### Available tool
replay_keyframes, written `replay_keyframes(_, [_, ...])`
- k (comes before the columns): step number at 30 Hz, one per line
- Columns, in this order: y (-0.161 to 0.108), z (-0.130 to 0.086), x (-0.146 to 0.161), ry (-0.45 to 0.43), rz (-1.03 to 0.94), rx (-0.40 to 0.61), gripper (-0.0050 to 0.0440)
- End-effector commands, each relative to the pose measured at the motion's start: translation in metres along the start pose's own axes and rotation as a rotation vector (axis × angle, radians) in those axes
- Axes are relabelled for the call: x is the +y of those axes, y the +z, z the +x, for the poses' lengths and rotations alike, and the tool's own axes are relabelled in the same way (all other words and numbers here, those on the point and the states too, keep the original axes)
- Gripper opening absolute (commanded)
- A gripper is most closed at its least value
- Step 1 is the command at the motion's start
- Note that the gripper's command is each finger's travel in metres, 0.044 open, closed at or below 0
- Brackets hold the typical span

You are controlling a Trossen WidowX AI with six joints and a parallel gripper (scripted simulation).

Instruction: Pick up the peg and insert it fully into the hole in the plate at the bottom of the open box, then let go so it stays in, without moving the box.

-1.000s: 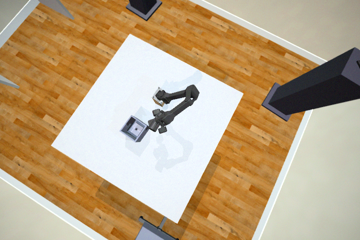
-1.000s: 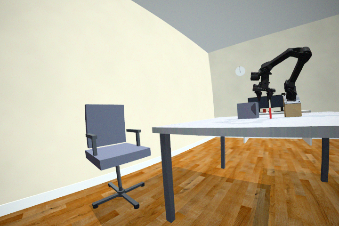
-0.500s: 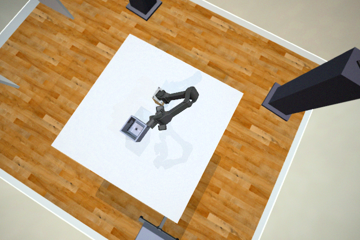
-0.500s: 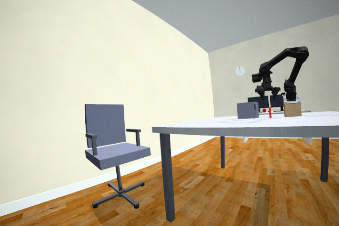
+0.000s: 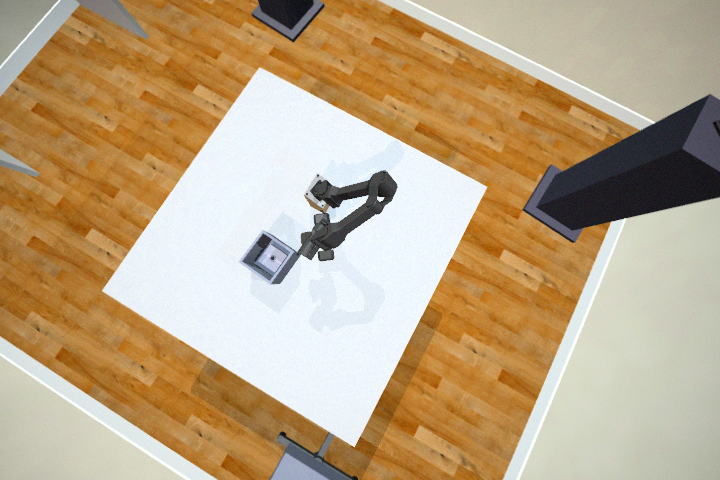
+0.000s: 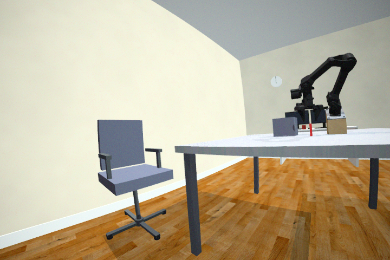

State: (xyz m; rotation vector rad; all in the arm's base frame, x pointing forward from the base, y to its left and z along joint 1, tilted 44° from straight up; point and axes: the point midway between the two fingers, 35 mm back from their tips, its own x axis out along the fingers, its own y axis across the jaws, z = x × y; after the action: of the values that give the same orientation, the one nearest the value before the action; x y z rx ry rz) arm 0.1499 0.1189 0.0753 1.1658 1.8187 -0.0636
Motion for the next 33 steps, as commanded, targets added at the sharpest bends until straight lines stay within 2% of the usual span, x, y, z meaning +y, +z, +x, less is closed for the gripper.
replay_keyframes(1, [0.000,0.004,0.000,0.000,0.003,0.004,0.0440])
replay_keyframes(33, [-0.001,0.052,0.000,0.001,0.003,0.004,0.0440])
